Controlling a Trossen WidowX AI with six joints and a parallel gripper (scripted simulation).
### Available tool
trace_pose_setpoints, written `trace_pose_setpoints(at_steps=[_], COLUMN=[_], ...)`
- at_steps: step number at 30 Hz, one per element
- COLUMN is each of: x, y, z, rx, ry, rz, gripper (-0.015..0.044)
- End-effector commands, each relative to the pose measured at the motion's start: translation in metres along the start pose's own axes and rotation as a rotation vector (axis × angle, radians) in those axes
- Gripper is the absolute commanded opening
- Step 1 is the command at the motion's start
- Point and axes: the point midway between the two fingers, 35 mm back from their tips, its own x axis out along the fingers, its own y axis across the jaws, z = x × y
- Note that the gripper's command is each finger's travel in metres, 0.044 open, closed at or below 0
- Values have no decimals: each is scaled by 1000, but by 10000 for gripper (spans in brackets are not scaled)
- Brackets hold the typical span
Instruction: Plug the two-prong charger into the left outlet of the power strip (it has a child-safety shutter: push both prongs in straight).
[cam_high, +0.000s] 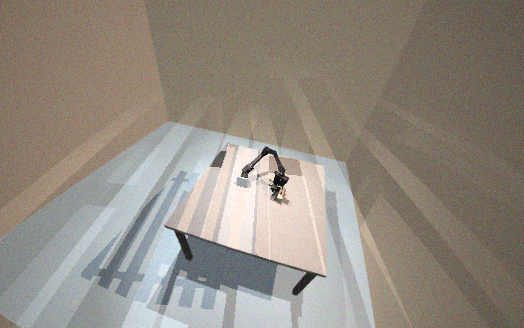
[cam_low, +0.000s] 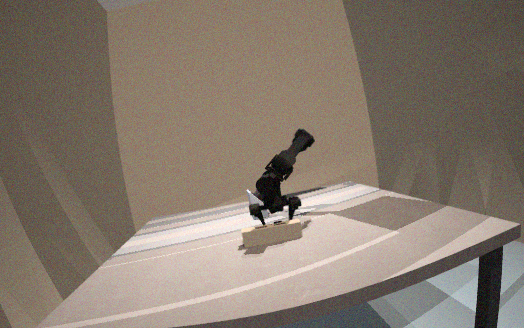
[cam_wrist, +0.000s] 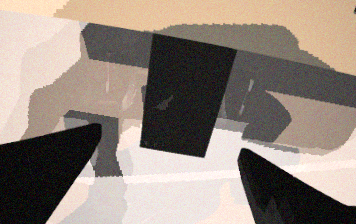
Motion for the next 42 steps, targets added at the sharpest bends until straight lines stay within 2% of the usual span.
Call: trace_pose_setpoints(at_steps=[1,29,31,38,42], x=[0,2,-8,-70,-76], y=[0,0,-2,-2,-2], z=[-4,-29,-24,-14,-15], rx=[-7,1,5,3,0], ry=[0,-11,-100,-564,-605], rz=[-2,2,-4,-4,-2], gripper=[440,440,440,440,440])
